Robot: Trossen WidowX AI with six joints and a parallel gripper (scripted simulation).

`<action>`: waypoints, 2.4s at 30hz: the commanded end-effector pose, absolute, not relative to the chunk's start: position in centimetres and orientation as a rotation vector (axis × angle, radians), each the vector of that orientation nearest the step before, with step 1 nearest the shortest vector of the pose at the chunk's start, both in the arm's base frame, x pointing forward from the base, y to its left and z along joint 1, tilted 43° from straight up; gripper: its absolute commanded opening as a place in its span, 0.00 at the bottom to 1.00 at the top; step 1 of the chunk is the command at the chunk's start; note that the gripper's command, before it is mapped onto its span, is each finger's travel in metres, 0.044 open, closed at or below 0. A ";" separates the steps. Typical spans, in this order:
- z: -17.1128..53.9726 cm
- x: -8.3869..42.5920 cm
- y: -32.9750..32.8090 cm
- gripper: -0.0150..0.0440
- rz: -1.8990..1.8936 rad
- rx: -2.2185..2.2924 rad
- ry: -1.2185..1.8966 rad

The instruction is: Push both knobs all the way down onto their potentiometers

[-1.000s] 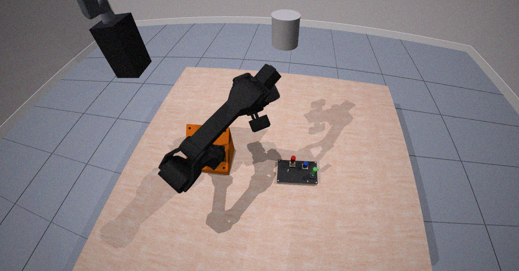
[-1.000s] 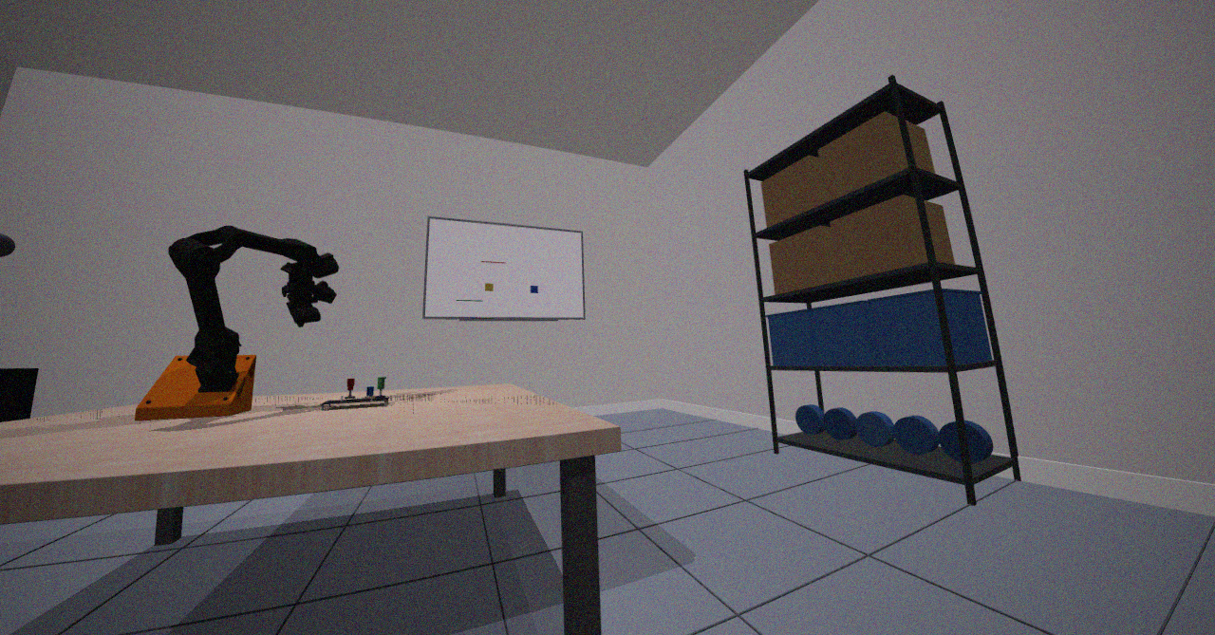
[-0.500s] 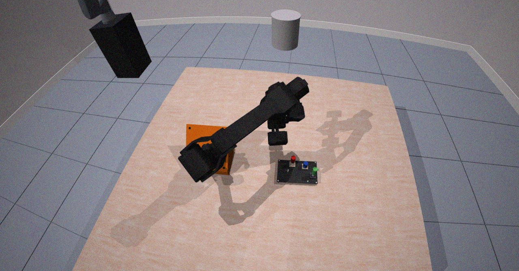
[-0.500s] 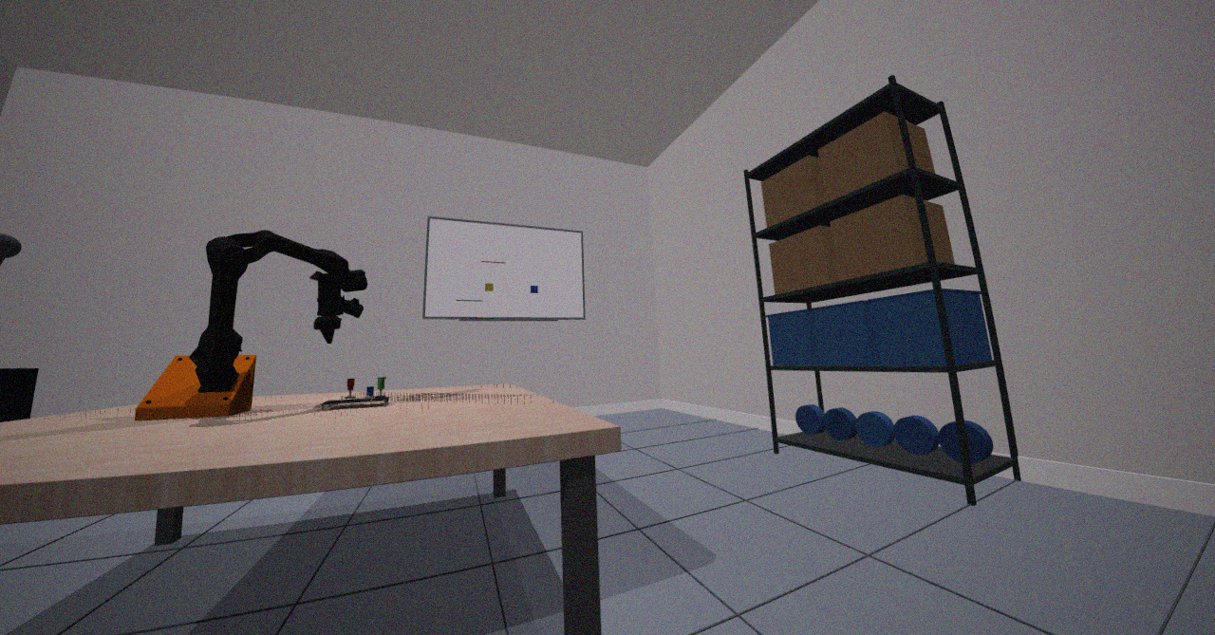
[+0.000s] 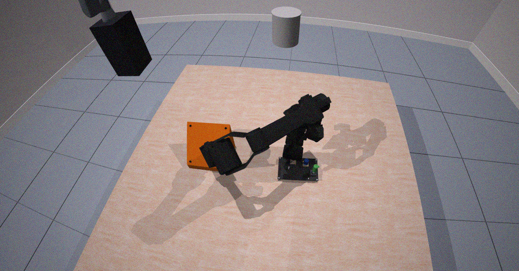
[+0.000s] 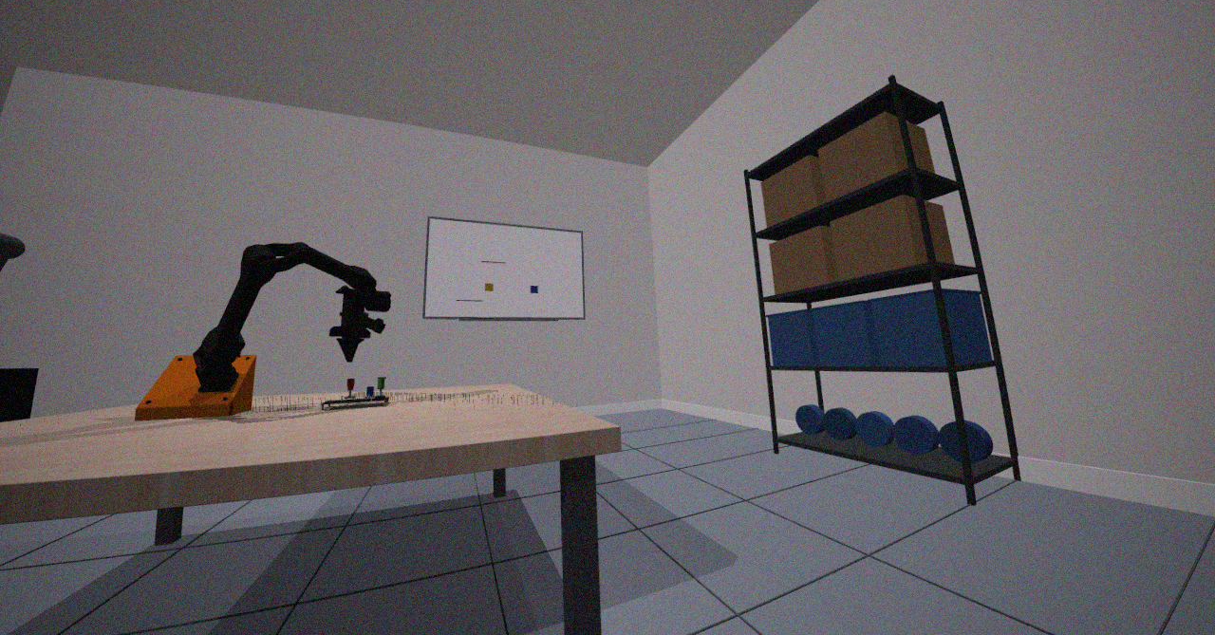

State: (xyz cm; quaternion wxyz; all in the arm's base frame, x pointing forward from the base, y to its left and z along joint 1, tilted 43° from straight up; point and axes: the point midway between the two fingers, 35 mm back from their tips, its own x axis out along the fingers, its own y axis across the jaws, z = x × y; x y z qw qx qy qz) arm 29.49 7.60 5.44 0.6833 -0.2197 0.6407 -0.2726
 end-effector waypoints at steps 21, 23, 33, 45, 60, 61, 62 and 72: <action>3.4 30.3 5.0 0.25 -0.650 -0.503 1.413; 3.2 30.4 4.7 0.25 -0.650 -0.503 1.413; 2.6 30.4 4.2 0.25 -0.650 -0.503 1.412; 2.6 30.4 4.2 0.25 -0.650 -0.503 1.412; 2.3 30.4 3.9 0.25 -0.650 -0.503 1.412; 2.3 30.4 3.9 0.25 -0.650 -0.503 1.412; 2.3 30.4 3.9 0.25 -0.650 -0.503 1.412; 2.3 30.4 3.9 0.25 -0.650 -0.503 1.412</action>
